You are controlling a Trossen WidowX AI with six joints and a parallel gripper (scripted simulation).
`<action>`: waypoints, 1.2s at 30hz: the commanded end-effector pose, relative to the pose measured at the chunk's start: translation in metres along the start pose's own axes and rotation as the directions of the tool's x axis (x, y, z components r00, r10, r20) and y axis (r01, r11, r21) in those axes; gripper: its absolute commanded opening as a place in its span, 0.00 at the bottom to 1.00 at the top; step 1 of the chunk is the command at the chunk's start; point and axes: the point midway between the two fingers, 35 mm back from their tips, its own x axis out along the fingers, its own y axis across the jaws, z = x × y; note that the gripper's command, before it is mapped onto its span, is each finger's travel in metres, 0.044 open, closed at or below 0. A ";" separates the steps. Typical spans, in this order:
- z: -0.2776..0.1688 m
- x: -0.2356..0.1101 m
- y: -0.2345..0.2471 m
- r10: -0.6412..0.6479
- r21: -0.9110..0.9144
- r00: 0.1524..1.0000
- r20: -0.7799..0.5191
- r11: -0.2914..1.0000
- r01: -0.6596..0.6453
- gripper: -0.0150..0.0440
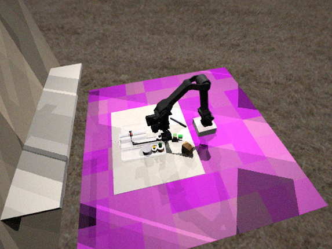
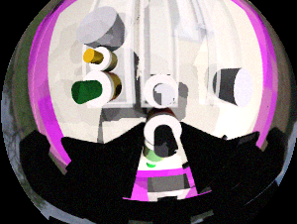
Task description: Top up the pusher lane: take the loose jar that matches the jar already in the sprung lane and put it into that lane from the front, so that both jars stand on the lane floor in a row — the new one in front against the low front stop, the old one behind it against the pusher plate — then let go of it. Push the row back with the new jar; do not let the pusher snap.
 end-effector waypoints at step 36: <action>0.022 0.000 0.001 0.005 -0.002 1.000 0.008 1.000 -0.005 0.25</action>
